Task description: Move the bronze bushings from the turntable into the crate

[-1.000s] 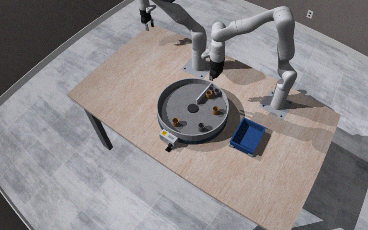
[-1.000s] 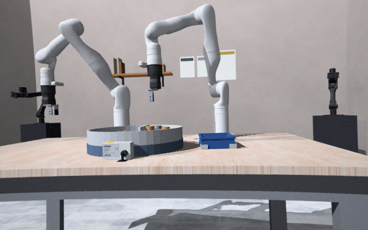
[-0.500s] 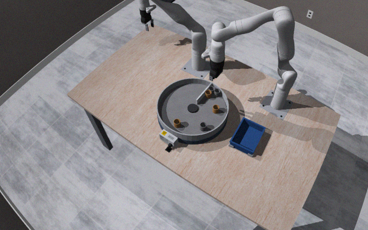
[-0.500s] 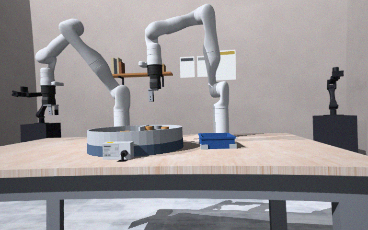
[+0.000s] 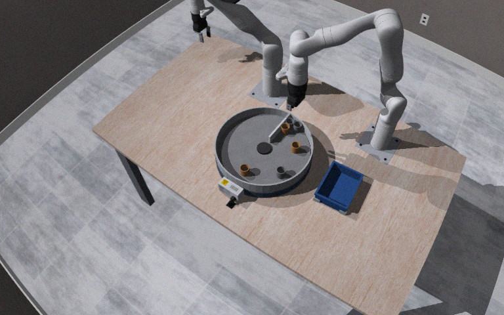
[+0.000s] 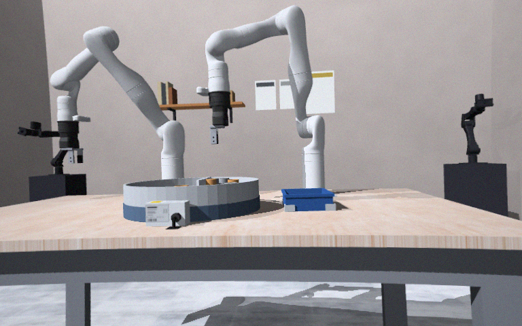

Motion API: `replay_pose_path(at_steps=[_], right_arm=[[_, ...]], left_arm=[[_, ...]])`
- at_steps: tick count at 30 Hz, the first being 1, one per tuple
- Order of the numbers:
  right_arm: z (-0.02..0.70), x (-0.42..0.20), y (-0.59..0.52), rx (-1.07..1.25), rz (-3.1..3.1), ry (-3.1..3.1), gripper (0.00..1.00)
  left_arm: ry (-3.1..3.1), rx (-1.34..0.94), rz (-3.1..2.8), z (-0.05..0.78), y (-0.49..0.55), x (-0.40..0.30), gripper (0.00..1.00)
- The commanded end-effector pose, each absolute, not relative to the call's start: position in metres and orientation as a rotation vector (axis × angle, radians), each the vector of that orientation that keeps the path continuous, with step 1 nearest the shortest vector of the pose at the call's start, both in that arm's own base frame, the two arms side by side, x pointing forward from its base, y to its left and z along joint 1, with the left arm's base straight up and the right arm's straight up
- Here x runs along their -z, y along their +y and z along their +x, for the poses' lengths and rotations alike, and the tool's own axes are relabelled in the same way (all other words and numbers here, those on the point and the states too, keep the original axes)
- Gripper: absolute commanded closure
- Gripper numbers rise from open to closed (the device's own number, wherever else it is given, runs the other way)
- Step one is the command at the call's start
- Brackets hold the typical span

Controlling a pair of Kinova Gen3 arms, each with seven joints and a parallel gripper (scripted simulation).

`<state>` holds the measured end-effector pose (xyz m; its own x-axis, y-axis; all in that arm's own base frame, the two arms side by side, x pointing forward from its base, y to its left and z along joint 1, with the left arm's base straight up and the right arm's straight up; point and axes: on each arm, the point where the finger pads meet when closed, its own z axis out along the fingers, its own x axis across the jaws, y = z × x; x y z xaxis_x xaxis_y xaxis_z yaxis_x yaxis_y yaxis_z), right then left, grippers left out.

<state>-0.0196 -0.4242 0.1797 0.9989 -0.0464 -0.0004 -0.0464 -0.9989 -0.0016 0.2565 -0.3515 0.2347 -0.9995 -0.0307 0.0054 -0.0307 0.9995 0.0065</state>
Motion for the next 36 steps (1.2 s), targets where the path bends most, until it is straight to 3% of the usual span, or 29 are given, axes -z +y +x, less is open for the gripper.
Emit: replay_pose_path(at_steps=[1,36], right_arm=[[-0.0197,-0.1804,-0.4246,0.000,-3.141,0.073,0.00],[-0.0197,-0.1804,-0.4246,0.000,-3.141,0.073,0.00]], left_arm=[[-3.137,0.008,0.048,0.2567,-0.3518,-0.2353,0.64],[-3.137,0.008,0.048,0.2567,-0.3518,-0.2353,0.64]])
